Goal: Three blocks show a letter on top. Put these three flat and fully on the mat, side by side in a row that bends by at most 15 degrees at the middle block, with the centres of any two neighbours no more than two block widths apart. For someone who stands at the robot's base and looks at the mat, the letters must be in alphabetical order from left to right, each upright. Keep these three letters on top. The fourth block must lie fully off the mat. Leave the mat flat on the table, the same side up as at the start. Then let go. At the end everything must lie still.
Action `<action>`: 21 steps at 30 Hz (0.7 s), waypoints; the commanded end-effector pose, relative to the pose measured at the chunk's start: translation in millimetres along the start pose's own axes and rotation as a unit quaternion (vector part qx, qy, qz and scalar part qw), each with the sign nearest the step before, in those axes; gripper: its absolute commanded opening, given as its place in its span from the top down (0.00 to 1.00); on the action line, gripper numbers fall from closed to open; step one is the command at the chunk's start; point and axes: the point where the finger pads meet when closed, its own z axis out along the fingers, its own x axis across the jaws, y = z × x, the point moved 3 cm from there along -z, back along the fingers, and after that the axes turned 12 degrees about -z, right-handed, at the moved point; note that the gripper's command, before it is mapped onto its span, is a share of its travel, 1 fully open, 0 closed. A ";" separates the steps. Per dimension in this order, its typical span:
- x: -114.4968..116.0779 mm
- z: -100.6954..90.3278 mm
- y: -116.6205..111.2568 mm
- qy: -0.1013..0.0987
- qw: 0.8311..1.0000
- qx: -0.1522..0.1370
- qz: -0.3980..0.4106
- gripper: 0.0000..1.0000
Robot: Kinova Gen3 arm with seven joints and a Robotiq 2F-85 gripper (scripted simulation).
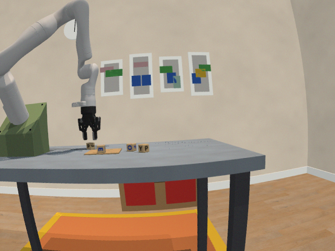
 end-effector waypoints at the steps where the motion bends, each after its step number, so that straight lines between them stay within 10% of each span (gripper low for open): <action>1: -0.2 -0.7 0.5 0.000 1.000 -0.001 0.000 0.33; 21: -0.3 24.6 0.6 0.000 1.000 -0.001 0.000 0.33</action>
